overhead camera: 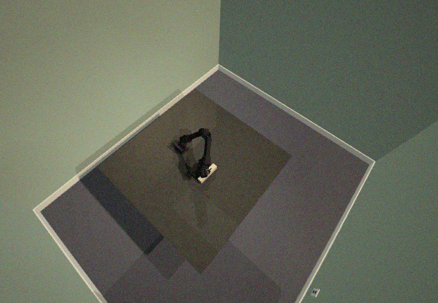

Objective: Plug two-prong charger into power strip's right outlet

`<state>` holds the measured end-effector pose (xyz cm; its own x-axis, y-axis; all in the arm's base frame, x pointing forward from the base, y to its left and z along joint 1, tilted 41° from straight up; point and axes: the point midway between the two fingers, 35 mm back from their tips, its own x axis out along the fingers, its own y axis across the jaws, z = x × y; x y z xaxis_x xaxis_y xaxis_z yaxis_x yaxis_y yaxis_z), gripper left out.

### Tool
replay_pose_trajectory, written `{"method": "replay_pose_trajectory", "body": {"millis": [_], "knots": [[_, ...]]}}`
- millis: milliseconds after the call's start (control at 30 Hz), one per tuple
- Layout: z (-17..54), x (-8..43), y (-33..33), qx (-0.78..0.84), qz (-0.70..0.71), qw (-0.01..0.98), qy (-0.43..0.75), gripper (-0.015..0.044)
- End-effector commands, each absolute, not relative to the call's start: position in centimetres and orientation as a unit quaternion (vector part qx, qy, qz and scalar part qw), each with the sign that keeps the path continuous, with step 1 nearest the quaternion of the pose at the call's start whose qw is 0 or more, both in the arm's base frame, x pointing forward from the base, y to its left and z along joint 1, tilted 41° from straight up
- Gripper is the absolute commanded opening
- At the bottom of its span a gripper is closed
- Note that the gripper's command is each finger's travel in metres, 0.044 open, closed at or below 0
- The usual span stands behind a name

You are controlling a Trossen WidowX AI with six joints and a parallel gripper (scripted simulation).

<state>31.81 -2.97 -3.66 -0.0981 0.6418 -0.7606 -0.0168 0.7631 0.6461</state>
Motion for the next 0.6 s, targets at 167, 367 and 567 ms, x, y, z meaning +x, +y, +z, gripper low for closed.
{"method": "replay_pose_trajectory", "body": {"millis": [167, 367, 567], "knots": [[-3.66, 32.88, -2.88, 0.223, 0.261, 0.641, 0.687, 0.0000], [-3.67, 33.12, -2.85, 0.223, 0.261, 0.641, 0.687, 0.0000], [-3.68, 33.19, -2.84, 0.223, 0.261, 0.641, 0.687, 0.0000]]}}
